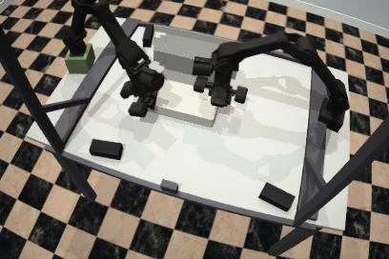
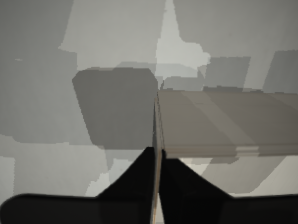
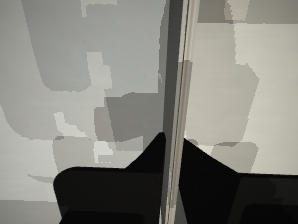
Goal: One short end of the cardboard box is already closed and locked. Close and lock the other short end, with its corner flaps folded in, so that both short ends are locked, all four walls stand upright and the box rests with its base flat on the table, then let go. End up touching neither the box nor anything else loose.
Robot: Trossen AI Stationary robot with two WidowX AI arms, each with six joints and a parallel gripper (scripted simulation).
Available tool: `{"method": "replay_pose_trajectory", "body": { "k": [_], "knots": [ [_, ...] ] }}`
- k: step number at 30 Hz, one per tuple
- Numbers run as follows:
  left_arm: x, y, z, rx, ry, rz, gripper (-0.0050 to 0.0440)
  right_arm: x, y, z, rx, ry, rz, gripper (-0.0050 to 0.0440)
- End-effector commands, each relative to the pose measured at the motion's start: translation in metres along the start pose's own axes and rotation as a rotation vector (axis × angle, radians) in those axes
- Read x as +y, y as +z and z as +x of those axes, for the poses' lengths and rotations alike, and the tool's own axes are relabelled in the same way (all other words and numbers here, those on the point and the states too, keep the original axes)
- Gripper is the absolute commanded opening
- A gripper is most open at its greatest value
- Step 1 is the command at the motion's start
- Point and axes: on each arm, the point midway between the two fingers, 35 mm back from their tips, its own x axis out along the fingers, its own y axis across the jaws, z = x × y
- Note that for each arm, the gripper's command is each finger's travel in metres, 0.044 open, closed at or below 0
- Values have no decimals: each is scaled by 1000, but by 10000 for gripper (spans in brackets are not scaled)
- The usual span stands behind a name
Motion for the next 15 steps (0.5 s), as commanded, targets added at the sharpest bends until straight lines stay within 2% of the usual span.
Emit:
{"method": "replay_pose_trajectory", "body": {
  "k": [1, 7, 10, 15],
  "knots": [
    [2, -9, -9, 31, 12, -4, 4, -8, 2, -11, -9, -45, 6, 22],
    [3, -8, -9, 25, 14, -2, 4, -5, 1, -11, -5, -30, 5, 22],
    [3, -8, -9, 25, 14, -2, 62, -5, 1, -11, -5, -30, 5, 94],
    [3, -8, -9, 25, 14, -2, 62, -5, 1, -11, -5, -30, 5, 214]
  ]
}}
